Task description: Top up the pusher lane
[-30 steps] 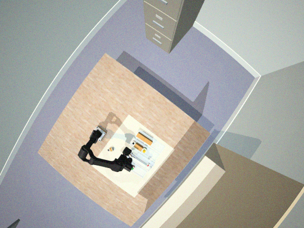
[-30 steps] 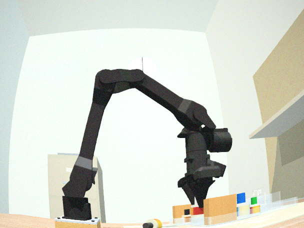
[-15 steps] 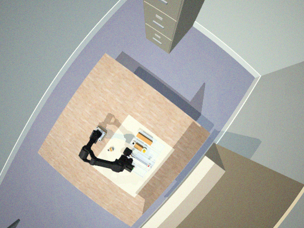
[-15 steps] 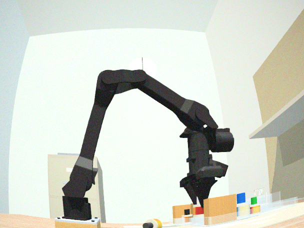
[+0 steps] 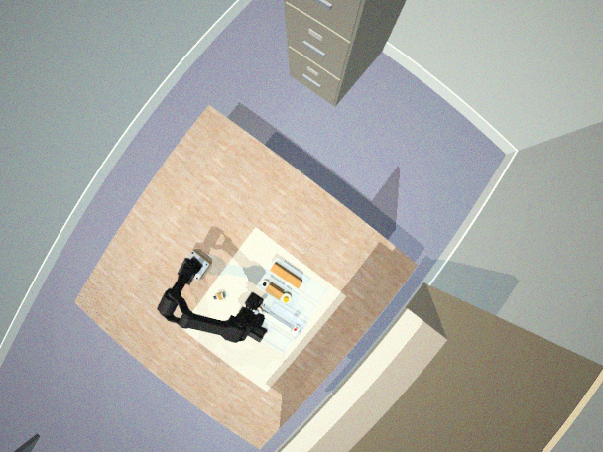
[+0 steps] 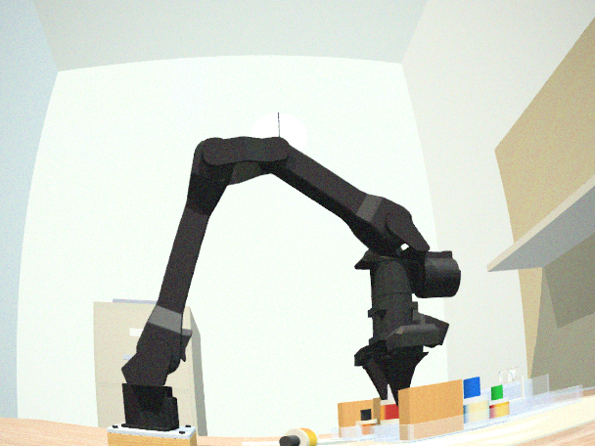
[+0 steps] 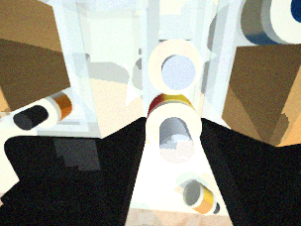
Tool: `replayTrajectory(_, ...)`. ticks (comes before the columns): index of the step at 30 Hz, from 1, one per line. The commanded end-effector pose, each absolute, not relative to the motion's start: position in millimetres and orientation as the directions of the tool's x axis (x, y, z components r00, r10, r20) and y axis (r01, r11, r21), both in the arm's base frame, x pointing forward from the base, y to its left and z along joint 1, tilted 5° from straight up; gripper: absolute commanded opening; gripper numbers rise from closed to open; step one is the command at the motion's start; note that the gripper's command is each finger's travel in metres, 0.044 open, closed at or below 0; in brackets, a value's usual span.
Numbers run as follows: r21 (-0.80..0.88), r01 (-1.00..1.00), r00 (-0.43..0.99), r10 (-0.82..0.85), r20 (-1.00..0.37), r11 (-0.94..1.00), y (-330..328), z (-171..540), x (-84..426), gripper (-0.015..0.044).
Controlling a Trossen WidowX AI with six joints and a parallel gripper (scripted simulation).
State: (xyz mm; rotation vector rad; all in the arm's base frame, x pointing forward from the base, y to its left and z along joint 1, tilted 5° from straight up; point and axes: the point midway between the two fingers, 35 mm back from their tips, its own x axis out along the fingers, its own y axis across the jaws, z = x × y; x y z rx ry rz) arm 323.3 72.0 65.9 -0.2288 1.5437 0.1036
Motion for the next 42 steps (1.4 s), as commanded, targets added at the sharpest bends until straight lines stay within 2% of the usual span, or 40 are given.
replayTrajectory(1, -0.084, -0.213, 0.048, -0.076, -0.996, 0.973, 73.0, 66.6, 329.5, 0.0000)
replayTrajectory(42, -0.084, -0.213, 0.048, -0.076, -0.996, 0.973, 73.8, 69.5, 332.2, 0.0000)
